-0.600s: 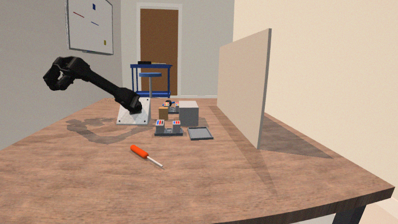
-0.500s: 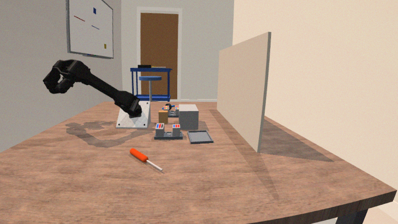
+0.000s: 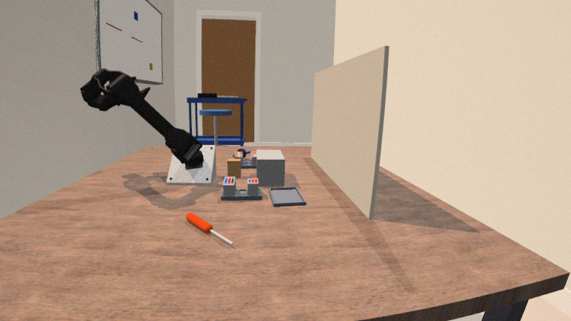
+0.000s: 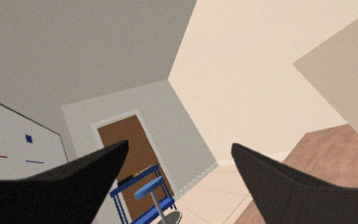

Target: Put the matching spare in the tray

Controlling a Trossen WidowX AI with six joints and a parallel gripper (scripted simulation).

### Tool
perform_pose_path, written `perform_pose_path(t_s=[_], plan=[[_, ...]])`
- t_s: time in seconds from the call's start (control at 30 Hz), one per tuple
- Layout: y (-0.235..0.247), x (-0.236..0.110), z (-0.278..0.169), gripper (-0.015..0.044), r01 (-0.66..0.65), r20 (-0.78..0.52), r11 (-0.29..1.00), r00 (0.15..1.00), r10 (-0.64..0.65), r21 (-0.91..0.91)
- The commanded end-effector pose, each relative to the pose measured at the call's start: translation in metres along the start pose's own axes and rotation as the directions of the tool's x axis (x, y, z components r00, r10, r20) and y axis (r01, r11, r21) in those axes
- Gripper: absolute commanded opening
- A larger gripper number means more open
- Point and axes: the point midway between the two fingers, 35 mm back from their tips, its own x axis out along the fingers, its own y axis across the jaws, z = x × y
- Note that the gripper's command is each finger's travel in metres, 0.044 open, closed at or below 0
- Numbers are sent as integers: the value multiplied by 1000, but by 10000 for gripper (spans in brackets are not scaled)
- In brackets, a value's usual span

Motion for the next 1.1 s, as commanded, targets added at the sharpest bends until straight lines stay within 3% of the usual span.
perform_pose_path(t_s=[0.0, 0.03, 0.27, 0.57, 0.87, 1.07], plan=[[-26, 64, 16, 440, 187, -41, 982, 981, -187, 5], [-27, 65, 16, 440, 188, -42, 982, 981, -188, 5], [-85, 153, 43, 440, 443, -79, 887, 887, -454, -127], [-184, 232, 79, 440, 662, -153, 701, 689, -709, -265], [-304, 271, 105, 440, 767, -290, 490, 400, -870, -413], [-387, 277, 121, 440, 777, -367, 373, 196, -909, -507]])
